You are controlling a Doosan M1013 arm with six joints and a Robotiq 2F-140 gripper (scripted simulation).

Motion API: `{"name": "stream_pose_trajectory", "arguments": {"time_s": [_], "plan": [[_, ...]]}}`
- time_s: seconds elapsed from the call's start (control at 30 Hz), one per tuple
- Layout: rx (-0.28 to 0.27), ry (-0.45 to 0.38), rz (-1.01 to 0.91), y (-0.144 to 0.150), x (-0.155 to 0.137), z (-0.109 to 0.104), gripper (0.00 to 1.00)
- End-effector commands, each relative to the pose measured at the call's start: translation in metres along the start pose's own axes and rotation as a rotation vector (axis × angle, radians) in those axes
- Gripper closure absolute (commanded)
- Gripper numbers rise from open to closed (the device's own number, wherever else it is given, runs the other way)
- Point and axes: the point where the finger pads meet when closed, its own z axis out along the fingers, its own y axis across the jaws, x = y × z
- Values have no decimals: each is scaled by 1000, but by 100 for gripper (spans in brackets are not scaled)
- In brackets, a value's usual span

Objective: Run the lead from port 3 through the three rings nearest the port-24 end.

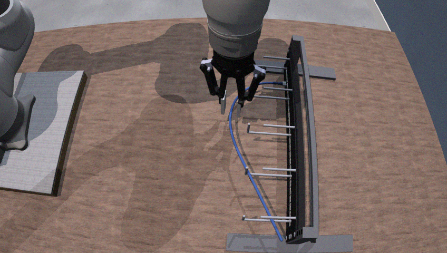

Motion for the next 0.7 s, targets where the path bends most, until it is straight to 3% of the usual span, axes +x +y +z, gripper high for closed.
{"name": "stream_pose_trajectory", "arguments": {"time_s": [0.0,0.67], "plan": [[0,0,0,0,0,1,80],[0,0,0,0,0,11,80]]}}
